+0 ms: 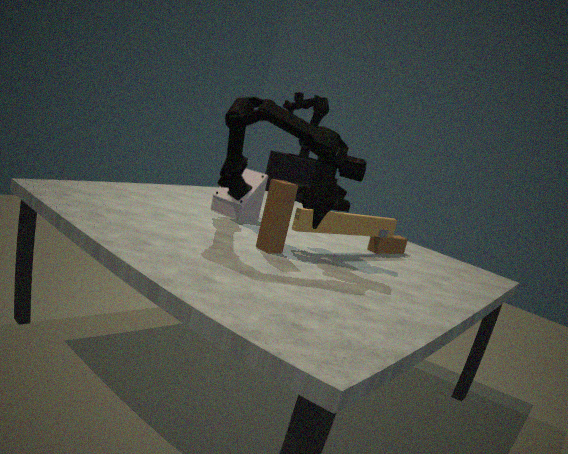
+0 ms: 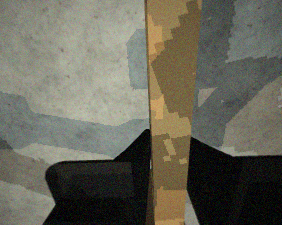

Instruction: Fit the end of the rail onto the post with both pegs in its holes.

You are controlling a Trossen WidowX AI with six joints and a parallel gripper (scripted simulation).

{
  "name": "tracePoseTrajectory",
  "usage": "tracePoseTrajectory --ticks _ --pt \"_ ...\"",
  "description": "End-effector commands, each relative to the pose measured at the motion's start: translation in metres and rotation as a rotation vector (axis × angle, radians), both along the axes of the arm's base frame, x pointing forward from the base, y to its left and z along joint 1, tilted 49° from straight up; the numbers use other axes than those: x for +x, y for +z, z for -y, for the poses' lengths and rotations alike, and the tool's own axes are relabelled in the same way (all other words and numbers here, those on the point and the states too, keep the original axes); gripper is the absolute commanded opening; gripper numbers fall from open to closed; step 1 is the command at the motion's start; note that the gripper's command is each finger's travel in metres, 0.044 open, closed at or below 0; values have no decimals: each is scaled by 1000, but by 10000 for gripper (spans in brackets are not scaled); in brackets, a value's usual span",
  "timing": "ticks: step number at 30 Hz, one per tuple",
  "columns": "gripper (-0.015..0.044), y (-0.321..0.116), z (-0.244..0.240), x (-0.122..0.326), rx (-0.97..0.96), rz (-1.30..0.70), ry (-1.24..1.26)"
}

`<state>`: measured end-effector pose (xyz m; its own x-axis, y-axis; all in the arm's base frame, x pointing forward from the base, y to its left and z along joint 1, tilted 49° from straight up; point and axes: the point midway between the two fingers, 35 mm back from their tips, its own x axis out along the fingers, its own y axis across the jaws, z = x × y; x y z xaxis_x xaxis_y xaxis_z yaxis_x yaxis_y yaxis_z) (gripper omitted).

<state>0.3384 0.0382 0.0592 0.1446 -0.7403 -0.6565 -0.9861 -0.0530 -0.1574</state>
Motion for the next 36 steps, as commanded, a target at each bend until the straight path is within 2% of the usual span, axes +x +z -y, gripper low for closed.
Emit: tracePoseTrajectory --ticks 1,36 --pt "0 3 -1 0 1 2 6" --pt "0 10 8 -1 1 2 6"
